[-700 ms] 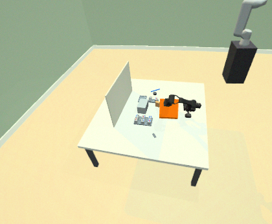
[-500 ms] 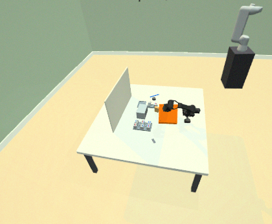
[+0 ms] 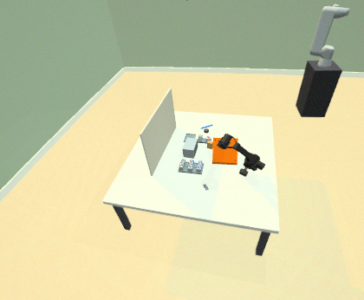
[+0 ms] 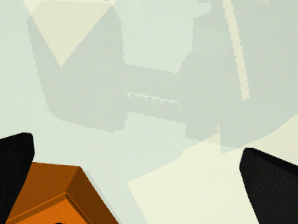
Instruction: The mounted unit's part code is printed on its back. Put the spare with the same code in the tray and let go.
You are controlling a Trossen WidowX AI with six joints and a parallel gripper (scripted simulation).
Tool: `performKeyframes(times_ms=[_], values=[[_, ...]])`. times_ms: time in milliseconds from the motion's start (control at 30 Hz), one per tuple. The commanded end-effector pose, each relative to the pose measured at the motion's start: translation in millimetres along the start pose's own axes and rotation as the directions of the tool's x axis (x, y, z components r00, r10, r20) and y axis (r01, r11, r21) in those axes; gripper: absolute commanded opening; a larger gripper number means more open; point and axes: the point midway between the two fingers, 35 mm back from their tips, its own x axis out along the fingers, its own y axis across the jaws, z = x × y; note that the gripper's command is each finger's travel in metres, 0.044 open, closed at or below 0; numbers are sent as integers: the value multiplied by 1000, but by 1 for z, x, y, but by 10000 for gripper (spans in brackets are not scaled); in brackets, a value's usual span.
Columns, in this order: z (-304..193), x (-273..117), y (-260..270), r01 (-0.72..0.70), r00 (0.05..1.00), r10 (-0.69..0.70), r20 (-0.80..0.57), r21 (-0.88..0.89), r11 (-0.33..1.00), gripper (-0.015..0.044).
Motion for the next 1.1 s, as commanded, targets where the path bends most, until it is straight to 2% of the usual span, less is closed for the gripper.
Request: performKeyframes(times_ms=[0, 267, 467, 767, 1067], values=[[-10, 1, -47, -34, 999, 35, -2, 184, 982, 440], [-52, 7, -126, -54, 998, 66, -7, 488, 871, 440], [-89, 14, -155, -75, 995, 96, -4, 588, 805, 440], [-175, 23, -188, -105, 991, 131, 23, 736, 668, 440], [-264, 30, -207, -141, 983, 165, 76, 892, 429, 440]])
